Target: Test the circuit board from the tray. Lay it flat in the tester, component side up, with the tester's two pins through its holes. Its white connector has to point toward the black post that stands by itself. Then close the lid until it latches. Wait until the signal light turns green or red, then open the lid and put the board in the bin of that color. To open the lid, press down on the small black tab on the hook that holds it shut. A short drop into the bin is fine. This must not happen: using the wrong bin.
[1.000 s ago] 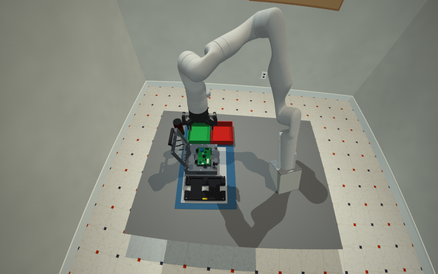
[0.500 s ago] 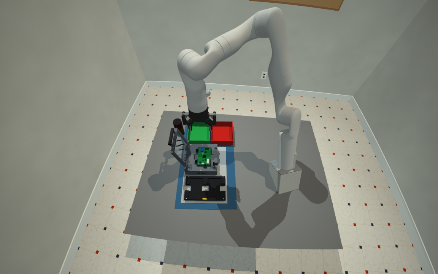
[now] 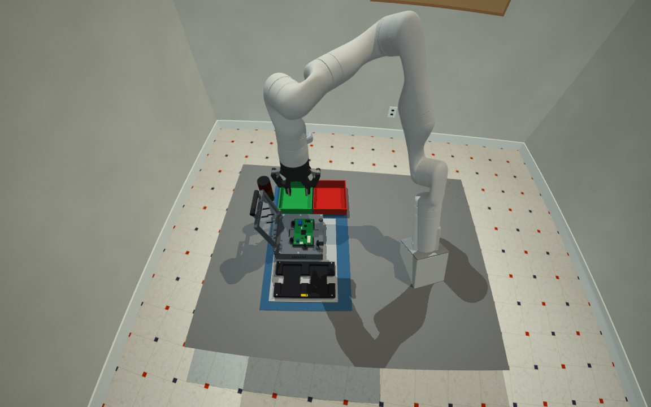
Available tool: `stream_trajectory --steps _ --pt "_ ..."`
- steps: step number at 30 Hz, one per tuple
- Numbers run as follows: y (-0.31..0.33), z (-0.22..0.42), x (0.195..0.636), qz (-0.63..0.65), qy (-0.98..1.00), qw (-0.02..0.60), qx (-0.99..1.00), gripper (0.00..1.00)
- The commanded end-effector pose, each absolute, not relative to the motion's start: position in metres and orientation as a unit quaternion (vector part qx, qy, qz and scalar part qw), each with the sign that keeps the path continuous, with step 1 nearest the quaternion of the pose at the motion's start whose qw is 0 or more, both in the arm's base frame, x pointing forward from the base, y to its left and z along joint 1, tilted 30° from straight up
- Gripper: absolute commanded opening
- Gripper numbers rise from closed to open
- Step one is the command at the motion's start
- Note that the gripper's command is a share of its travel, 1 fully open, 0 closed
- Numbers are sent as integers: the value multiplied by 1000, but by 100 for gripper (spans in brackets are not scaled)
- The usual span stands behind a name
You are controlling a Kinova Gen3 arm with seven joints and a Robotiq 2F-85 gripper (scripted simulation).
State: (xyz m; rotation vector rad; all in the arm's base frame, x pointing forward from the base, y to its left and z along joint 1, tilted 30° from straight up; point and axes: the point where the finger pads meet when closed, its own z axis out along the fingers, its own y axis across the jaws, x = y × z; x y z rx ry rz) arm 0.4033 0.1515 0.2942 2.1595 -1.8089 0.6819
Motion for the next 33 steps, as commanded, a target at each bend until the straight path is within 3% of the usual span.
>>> stream_trajectory --steps 1,22,33 --pt "152 295 403 234 -619 121 740 50" --pt "152 295 405 234 -619 121 740 50" --pt "159 298 436 234 -619 121 740 50"
